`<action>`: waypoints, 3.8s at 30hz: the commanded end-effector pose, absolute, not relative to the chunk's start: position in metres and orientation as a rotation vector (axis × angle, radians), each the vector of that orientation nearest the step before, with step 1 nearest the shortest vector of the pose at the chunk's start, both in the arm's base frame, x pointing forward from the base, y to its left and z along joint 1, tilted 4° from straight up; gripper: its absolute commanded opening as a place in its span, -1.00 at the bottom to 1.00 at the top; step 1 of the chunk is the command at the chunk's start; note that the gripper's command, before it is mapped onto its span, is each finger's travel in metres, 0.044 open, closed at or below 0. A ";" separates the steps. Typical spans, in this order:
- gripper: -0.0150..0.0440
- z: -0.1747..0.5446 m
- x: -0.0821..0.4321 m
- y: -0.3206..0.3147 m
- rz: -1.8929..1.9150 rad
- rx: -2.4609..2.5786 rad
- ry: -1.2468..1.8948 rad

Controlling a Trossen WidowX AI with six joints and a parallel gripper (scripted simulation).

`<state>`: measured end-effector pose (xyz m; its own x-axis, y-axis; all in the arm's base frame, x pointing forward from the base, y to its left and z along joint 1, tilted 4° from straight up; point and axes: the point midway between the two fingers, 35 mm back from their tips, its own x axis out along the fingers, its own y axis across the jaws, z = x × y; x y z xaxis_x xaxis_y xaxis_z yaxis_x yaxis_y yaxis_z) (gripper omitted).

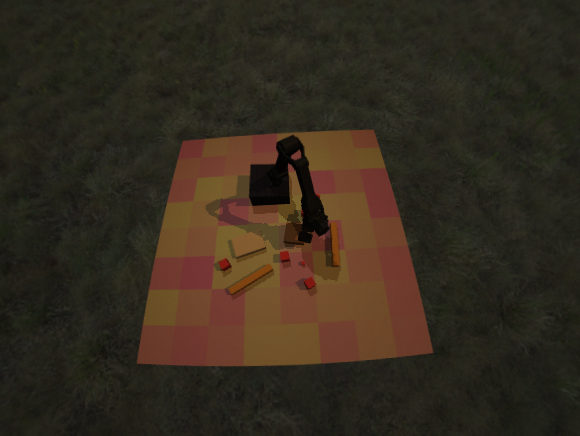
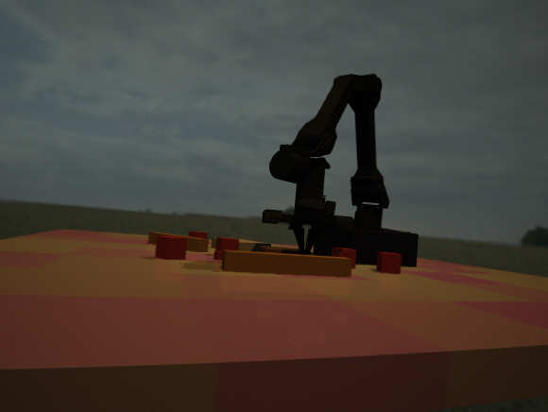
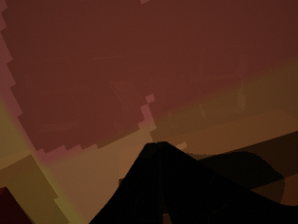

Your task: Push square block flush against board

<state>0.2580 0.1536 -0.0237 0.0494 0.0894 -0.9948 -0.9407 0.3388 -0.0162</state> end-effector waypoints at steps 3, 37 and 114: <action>-0.49 -0.026 0.255 0.143 0.973 -0.904 1.266; -0.49 -0.028 0.256 0.119 0.972 -0.906 1.267; -0.49 -0.031 0.247 0.104 1.173 -1.126 1.146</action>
